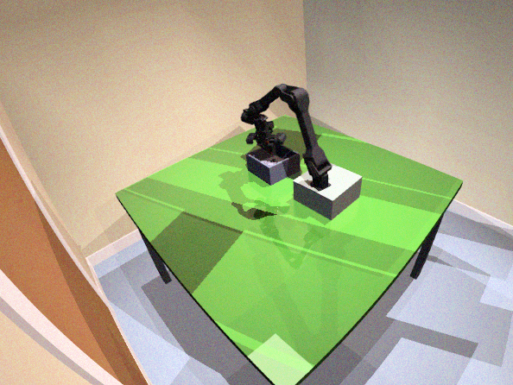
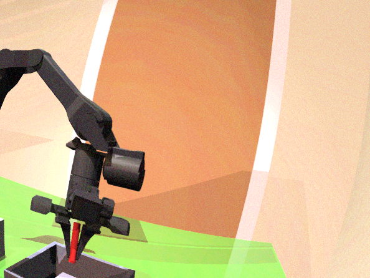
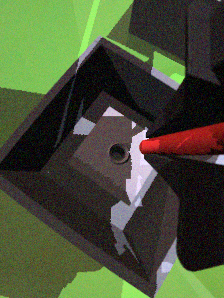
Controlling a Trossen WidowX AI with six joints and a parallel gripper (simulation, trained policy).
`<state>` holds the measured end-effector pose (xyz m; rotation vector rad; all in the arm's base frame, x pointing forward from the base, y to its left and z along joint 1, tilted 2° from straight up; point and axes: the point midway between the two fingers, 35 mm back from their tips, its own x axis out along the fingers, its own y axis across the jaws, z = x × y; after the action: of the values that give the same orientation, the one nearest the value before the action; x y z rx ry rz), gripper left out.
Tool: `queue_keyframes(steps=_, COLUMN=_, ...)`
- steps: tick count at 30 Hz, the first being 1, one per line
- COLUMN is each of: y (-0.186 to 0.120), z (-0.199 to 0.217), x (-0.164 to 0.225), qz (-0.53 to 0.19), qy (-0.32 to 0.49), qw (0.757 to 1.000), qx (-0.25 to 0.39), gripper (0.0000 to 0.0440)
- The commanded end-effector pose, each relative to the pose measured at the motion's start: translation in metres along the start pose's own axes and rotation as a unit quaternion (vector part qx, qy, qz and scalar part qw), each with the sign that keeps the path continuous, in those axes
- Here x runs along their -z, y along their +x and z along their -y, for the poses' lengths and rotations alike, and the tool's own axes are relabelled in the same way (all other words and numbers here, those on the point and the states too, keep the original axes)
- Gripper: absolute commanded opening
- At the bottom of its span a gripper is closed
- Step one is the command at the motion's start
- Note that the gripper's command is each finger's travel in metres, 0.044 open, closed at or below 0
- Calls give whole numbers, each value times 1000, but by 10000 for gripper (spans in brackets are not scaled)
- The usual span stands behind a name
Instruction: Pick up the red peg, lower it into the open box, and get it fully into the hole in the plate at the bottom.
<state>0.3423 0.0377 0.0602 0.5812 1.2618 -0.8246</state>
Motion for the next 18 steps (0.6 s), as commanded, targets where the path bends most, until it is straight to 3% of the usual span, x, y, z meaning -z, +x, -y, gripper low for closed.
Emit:
queue_keyframes(steps=1, y=11, z=-1, x=-9, qz=-10, qy=-9, qw=1000, qx=-4, gripper=0)
queue_keyframes(steps=8, y=36, z=-2, x=-13, qz=-33, qy=-39, qw=999, qx=-10, gripper=8)
queue_keyframes(steps=14, y=56, z=-1, x=-11, qz=-58, qy=-55, qw=997, qx=-8, gripper=138)
queue_keyframes(steps=16, y=59, z=-3, x=-15, qz=-61, qy=-60, qw=996, qx=-11, gripper=154)
queue_keyframes(steps=18, y=60, z=-4, x=-20, qz=-65, qy=-60, qw=996, qx=-12, gripper=197)
